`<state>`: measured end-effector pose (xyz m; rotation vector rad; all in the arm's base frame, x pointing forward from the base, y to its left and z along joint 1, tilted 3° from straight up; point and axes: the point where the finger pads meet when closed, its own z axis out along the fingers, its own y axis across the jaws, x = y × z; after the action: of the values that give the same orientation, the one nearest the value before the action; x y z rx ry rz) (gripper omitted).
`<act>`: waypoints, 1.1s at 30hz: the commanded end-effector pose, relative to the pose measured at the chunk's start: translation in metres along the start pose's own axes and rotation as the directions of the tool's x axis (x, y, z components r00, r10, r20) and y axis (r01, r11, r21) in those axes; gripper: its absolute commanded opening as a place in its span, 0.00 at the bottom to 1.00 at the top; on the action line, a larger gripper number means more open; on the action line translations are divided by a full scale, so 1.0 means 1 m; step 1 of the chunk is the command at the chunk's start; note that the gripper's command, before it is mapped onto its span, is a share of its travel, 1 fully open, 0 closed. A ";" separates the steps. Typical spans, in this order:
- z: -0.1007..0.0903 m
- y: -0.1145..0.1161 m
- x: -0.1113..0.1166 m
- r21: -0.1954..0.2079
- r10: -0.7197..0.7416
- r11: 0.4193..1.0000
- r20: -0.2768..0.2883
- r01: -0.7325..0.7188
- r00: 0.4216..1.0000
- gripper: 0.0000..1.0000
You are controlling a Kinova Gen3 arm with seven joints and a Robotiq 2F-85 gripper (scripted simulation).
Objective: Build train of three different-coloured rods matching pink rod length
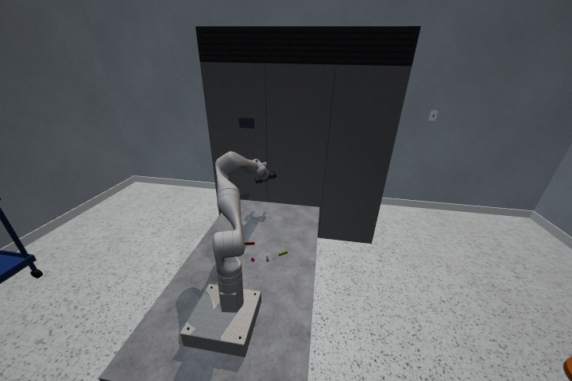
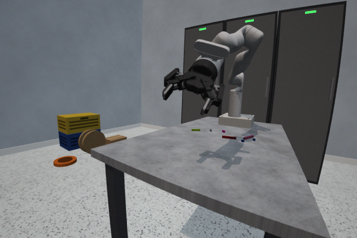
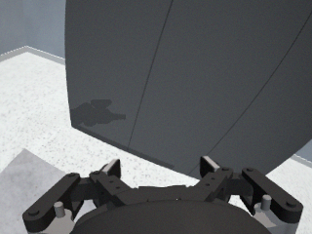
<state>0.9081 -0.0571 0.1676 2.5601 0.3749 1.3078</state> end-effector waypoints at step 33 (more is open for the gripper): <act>-0.021 -0.024 -0.035 0.024 0.035 0.999 0.083 -0.037 0.996 1.00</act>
<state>0.8741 -0.0537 0.1420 2.6365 0.3300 1.2127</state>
